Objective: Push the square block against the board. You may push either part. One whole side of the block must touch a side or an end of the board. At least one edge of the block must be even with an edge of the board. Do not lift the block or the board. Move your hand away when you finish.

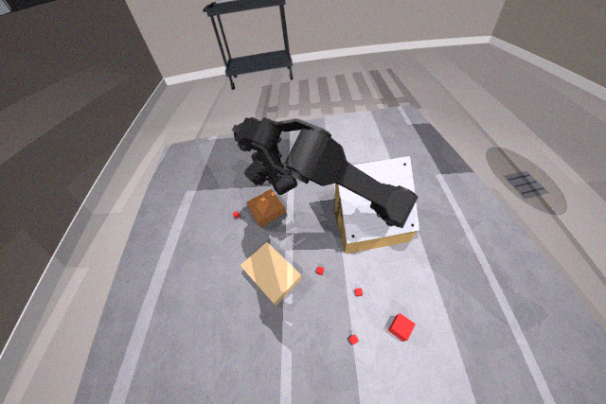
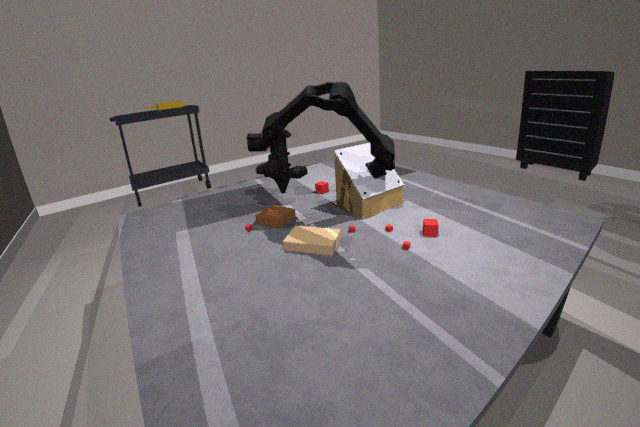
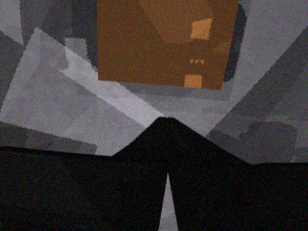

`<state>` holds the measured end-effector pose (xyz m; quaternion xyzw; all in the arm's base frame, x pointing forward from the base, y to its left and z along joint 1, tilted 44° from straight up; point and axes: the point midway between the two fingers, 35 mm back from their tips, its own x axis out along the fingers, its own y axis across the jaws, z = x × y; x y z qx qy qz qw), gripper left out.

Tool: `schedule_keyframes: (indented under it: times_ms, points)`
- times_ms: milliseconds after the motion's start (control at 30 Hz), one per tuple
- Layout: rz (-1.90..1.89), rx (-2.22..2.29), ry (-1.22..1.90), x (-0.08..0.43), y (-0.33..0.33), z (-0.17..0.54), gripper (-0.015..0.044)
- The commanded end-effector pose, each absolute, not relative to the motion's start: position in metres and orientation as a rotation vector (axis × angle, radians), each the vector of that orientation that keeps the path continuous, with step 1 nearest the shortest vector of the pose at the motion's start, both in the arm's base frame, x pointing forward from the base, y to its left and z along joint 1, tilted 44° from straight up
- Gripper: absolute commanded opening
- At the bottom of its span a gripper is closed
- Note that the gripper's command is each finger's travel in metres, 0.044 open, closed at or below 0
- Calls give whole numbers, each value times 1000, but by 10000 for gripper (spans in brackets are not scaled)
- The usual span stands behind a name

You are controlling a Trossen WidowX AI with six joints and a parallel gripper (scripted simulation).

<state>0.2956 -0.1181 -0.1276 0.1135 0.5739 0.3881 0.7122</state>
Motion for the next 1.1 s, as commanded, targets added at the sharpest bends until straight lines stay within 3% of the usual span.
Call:
schedule_keyframes:
  times_ms: [0,900,1067]
  points:
    - [858,254,1271,292,-120,-129,0]
    - [858,254,1273,253,-132,-142,0]
    - [856,253,1275,257,-164,-107,0]
